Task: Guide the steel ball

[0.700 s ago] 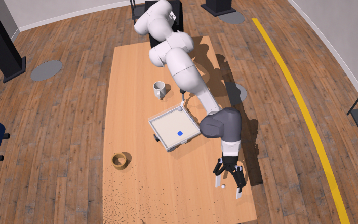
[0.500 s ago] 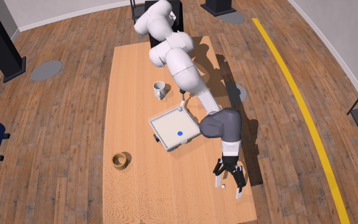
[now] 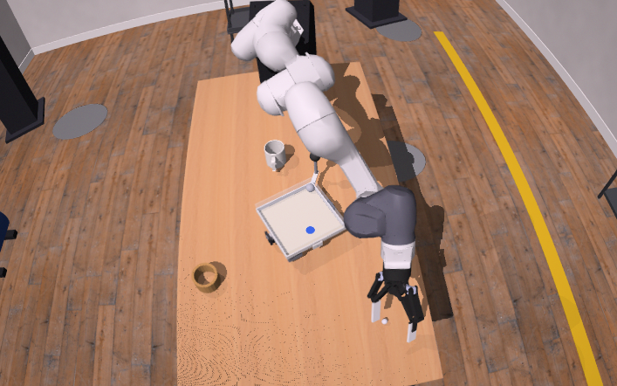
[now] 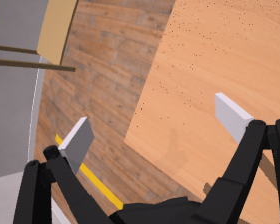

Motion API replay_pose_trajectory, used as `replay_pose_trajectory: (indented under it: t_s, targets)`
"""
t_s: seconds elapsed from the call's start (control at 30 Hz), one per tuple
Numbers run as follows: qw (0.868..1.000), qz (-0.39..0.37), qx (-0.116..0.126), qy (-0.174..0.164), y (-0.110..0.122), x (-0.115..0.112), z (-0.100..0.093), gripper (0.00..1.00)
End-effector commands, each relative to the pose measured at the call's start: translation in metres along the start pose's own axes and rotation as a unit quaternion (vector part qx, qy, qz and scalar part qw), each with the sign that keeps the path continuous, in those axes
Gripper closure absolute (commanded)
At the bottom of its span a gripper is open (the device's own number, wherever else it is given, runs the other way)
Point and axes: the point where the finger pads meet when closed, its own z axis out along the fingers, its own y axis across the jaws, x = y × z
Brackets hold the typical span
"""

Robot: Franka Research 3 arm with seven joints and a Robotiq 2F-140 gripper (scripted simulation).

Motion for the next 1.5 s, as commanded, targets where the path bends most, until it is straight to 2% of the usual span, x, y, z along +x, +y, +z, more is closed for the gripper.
replay_pose_trajectory:
  t_s: [0.0, 0.1, 0.23, 0.27, 0.3, 0.4, 0.43, 0.47, 0.5, 0.57, 0.6, 0.73, 0.77, 0.87, 0.9, 1.07, 1.1, 1.23, 1.27, 1.43, 1.47]
  targets:
    - [1.000, 0.007, -0.004, -0.009, 0.003, -0.002, 0.000, 0.00]
    - [0.999, 0.028, -0.015, -0.037, 0.011, -0.010, -0.002, 0.00]
    - [0.990, 0.086, -0.037, -0.107, 0.025, -0.030, -0.012, 0.00]
    - [0.990, 0.086, -0.037, -0.107, 0.025, -0.030, -0.012, 0.00]
    - [0.985, 0.106, -0.043, -0.130, 0.027, -0.037, -0.018, 0.00]
    - [0.985, 0.106, -0.043, -0.130, 0.027, -0.037, -0.018, 0.00]
    - [0.979, 0.128, -0.048, -0.155, 0.028, -0.044, -0.025, 0.00]
    - [0.979, 0.128, -0.048, -0.155, 0.028, -0.044, -0.025, 0.00]
    - [0.971, 0.151, -0.052, -0.180, 0.028, -0.052, -0.034, 0.00]
    - [0.971, 0.151, -0.052, -0.180, 0.028, -0.052, -0.034, 0.00]
    - [0.961, 0.175, -0.055, -0.206, 0.027, -0.059, -0.045, 0.00]
    - [0.961, 0.175, -0.055, -0.206, 0.027, -0.059, -0.045, 0.00]
    - [0.950, 0.201, -0.058, -0.232, 0.024, -0.067, -0.058, 0.00]
    - [0.950, 0.201, -0.058, -0.232, 0.024, -0.067, -0.058, 0.00]
    - [0.937, 0.226, -0.059, -0.258, 0.021, -0.074, -0.072, 0.00]
    - [0.937, 0.226, -0.059, -0.258, 0.021, -0.074, -0.072, 0.00]
    - [0.924, 0.252, -0.060, -0.282, 0.018, -0.081, -0.088, 0.00]
    - [0.924, 0.252, -0.060, -0.282, 0.018, -0.081, -0.088, 0.00]
    - [0.909, 0.278, -0.061, -0.304, 0.014, -0.088, -0.105, 0.00]
    - [0.909, 0.278, -0.061, -0.304, 0.014, -0.088, -0.105, 0.00]
    - [0.894, 0.303, -0.061, -0.324, 0.011, -0.095, -0.123, 0.00]
